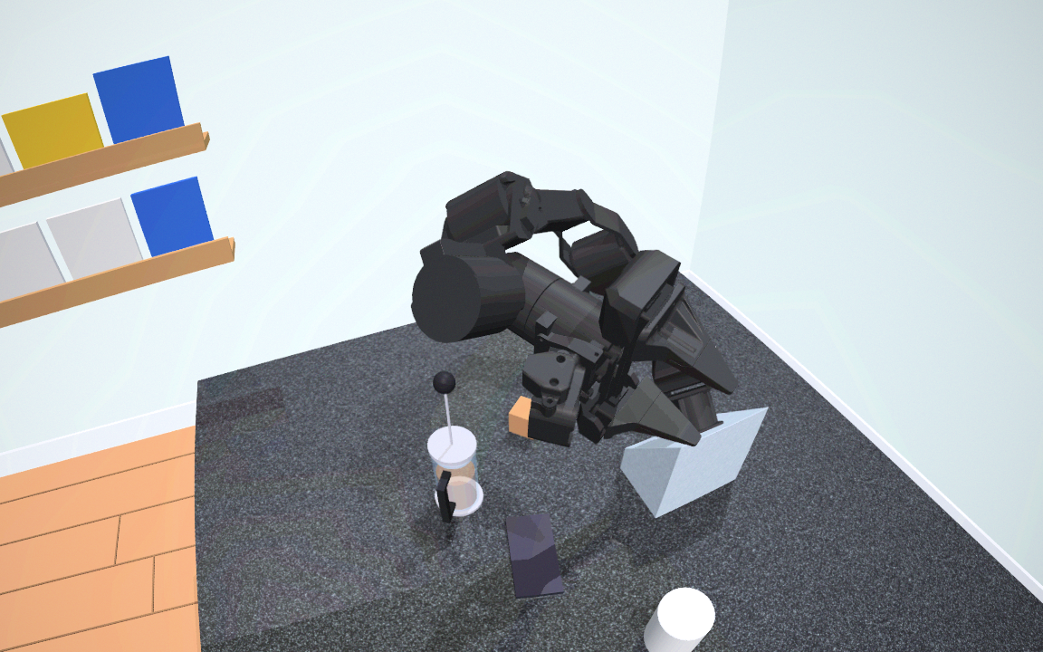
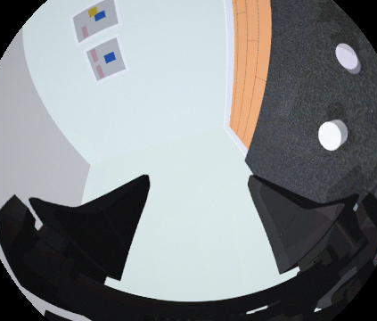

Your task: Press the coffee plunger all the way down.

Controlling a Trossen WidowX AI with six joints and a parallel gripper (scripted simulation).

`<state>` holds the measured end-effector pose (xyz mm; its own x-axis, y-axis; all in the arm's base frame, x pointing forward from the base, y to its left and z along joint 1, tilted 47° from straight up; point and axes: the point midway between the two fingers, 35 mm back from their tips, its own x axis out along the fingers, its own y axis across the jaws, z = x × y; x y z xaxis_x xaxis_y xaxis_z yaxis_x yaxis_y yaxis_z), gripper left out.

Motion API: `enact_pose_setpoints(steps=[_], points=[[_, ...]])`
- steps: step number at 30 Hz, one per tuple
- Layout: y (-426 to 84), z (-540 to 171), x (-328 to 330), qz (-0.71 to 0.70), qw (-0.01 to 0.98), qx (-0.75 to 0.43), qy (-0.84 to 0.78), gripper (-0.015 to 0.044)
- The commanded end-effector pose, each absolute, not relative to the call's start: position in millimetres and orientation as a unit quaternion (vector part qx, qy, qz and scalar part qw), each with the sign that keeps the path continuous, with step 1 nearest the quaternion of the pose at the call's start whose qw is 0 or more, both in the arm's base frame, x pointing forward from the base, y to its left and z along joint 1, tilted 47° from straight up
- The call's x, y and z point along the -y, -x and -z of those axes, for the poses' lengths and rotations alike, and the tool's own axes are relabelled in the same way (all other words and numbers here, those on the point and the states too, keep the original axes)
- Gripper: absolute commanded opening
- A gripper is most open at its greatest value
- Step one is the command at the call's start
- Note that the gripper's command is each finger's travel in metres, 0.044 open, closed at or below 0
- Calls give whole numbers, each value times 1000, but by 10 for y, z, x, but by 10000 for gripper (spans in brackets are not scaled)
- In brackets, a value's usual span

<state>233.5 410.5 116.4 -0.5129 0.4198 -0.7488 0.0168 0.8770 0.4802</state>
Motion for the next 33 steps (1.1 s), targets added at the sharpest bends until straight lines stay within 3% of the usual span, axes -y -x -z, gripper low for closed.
enact_pose_setpoints(steps=[1,6,18,25,33], points=[[-2344,-1160,-4096,-213,482,-841,-126,426],[-2555,-1101,-3923,-239,588,-771,-57,440],[-3418,-1475,-3042,-179,862,-436,185,440],[-3524,-1977,-2250,-23,920,-263,290,440],[-3110,-2389,-1266,196,906,-155,343,440]])
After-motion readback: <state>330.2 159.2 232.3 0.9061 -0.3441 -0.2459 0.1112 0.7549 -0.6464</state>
